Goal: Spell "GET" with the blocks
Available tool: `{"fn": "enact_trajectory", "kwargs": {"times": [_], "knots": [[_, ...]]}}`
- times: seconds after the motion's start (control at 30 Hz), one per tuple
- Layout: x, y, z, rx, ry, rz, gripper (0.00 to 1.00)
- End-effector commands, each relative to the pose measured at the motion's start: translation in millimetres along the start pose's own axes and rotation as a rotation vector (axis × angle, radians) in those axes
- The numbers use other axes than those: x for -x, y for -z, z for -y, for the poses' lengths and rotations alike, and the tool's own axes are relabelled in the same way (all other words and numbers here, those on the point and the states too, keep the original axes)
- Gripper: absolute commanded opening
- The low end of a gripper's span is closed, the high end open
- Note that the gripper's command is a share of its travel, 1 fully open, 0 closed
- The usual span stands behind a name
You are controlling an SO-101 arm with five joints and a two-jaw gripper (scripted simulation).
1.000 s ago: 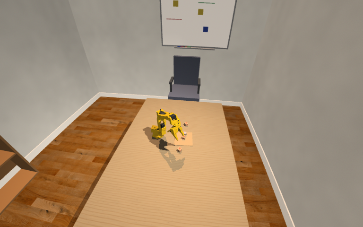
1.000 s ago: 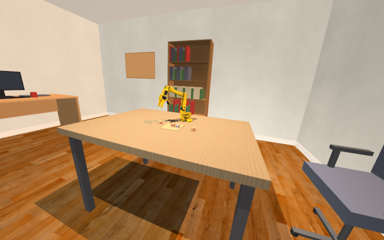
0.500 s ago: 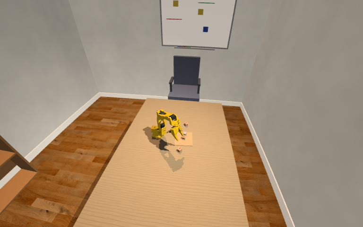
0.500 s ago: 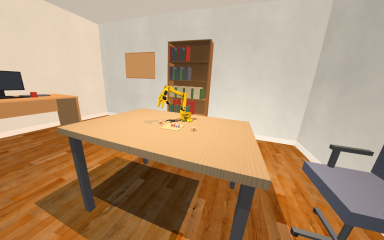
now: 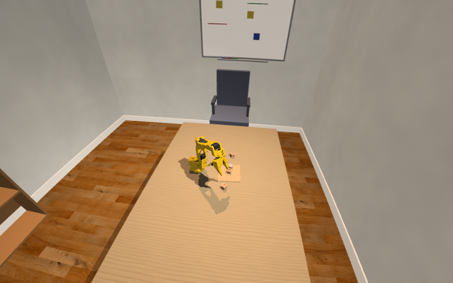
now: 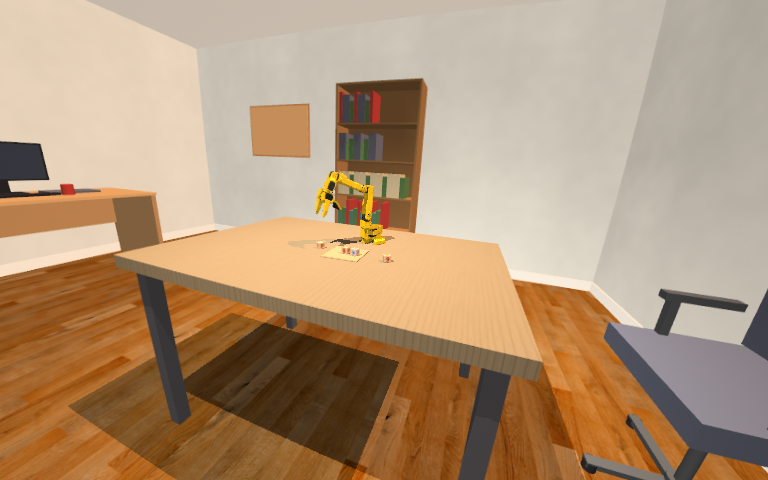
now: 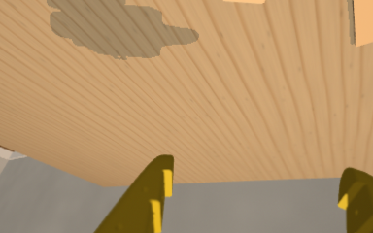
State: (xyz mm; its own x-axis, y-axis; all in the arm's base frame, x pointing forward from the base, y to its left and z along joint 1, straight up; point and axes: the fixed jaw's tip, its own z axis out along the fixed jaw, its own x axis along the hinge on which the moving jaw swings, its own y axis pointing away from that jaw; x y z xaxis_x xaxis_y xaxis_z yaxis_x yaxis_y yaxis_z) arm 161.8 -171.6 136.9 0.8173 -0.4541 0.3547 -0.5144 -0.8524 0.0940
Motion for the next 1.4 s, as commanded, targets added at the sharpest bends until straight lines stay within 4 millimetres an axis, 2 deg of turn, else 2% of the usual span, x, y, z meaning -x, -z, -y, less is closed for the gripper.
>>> {"fn": "enact_trajectory", "kwargs": {"times": [0.0,0.17,0.37,0.43,0.6,0.73,1.37], "knots": [[-11.6,18.1,-4.3,0.031,0.001,-0.111,0.32],[-8.2,3.1,-3.5,0.012,0.001,-0.041,0.32],[3.6,-30.7,-0.3,-0.032,0.001,0.122,0.32],[3.6,-30.7,-0.3,-0.032,0.001,0.122,0.32],[18.1,-57.8,3.5,-0.069,0.001,0.262,0.32],[27.1,-71.1,5.9,-0.089,0.001,0.335,0.32],[30.8,-76.0,6.9,-0.096,0.001,0.363,0.32]]}}
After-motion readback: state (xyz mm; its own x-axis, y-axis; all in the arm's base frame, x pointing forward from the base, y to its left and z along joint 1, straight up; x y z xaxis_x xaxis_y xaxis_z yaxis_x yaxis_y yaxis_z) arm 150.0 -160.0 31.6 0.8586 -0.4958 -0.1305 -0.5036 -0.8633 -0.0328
